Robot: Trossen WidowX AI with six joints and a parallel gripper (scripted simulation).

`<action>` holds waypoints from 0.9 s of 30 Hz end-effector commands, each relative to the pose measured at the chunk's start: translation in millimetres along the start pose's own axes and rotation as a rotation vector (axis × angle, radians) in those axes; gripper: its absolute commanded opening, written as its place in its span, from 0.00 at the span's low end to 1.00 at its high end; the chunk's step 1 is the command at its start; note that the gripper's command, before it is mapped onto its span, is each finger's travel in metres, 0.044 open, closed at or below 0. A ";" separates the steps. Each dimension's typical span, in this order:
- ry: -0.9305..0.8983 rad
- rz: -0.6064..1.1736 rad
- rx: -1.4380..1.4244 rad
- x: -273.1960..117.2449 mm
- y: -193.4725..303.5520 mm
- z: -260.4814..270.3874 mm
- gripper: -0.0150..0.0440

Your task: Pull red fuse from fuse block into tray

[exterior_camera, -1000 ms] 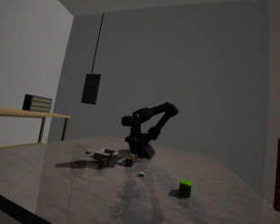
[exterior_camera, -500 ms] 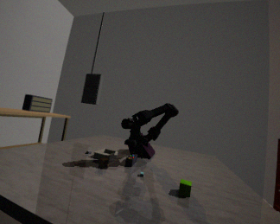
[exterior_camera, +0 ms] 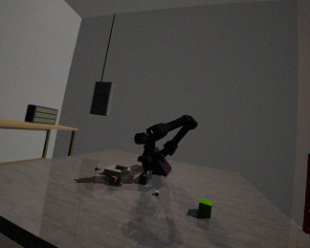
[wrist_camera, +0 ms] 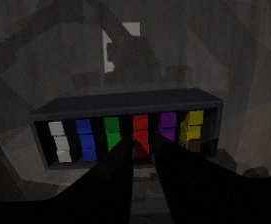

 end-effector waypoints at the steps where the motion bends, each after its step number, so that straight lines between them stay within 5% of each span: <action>1: 0.003 -0.003 0.004 1.6 -0.1 0.0 0.36; 15: 0.003 -0.003 0.004 10.1 -0.2 0.0 0.36; 27: 0.001 0.000 -0.001 8.9 -0.1 -0.6 0.25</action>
Point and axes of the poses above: the point midway between the two fingers, 35 mm back from their tips, its own x axis out along the fingers, its own z axis across the jaws, y = z × x, the point moved 9 cm from there along -x, back along the fingers, and after that the axes turned 15 degrees about -x, right-handed, at the moved point
